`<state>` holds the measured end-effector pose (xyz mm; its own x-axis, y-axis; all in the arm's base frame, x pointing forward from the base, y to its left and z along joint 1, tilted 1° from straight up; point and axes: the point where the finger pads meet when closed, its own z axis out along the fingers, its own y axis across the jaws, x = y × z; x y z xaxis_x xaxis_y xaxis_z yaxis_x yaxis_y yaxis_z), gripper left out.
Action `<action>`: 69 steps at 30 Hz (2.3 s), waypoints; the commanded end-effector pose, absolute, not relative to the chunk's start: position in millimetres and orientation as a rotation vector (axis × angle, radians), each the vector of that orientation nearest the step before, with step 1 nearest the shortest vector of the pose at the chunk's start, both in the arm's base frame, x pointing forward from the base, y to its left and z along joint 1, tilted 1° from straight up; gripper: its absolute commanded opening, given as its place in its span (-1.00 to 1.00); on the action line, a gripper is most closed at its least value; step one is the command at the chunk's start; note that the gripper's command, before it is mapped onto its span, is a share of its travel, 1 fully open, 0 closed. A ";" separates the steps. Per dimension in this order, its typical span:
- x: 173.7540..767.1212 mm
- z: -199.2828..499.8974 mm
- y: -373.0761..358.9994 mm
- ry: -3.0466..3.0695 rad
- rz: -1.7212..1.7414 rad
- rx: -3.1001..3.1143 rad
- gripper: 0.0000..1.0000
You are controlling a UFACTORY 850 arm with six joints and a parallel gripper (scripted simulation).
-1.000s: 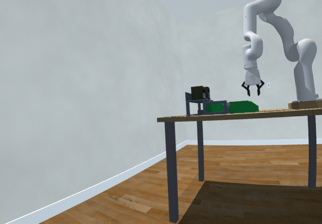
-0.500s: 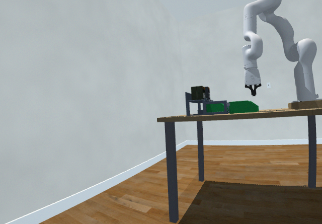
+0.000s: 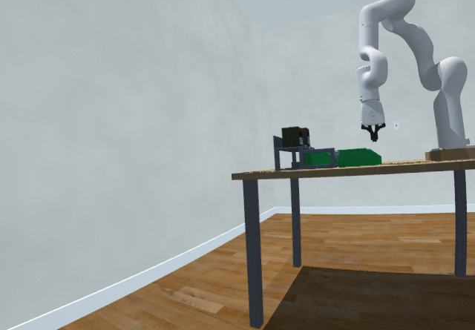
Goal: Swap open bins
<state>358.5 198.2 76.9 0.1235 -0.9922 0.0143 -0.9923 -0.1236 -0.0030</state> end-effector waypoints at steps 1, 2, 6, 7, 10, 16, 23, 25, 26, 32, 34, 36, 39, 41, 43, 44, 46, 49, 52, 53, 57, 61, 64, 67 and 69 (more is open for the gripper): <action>359.3 77.5 198.6 -2.074 0.021 2.352 -1.00; 359.5 77.6 198.5 -2.068 0.021 2.357 -1.00; 363.2 79.4 197.6 -1.994 0.021 2.419 -1.00; 364.9 80.3 197.1 -1.959 0.021 2.448 -1.00; 372.2 84.0 195.0 -1.804 0.021 2.563 -1.00; 386.1 91.3 190.6 -1.488 0.020 2.756 -1.00; 415.3 108.2 178.9 -1.041 0.051 2.946 -1.00; 423.1 113.1 175.2 -0.921 0.063 2.983 -1.00; 426.7 115.4 173.5 -0.860 0.070 2.999 -1.00; 438.5 123.3 167.3 -0.619 0.092 3.050 -1.00; 442.6 126.0 165.0 -0.388 0.098 3.084 -1.00; 445.3 128.0 163.4 -0.286 0.101 3.092 -1.00; 447.4 129.4 162.2 -0.114 0.090 3.104 -1.00; 447.7 129.6 162.0 -0.002 0.074 3.109 -1.00; 447.7 129.6 162.0 0.101 0.047 3.114 -0.49; 447.7 129.6 162.0 0.149 0.030 3.117 -0.49; 447.7 129.6 162.0 0.193 0.010 3.121 -0.49; 447.7 129.6 162.0 0.193 0.010 3.121 -0.49; 447.7 129.6 162.0 0.193 0.010 3.121 -0.49; 447.7 129.6 162.0 0.193 0.010 3.121 -0.49; 447.7 129.6 162.0 0.193 0.010 3.121 -0.49; 447.7 129.6 162.0 0.193 0.010 3.121 -0.49; 447.7 129.6 162.0 0.193 0.010 3.121 -0.49; 447.7 129.6 162.0 0.193 0.010 3.121 -0.49; 447.7 129.6 162.0 0.193 0.010 3.121 -0.49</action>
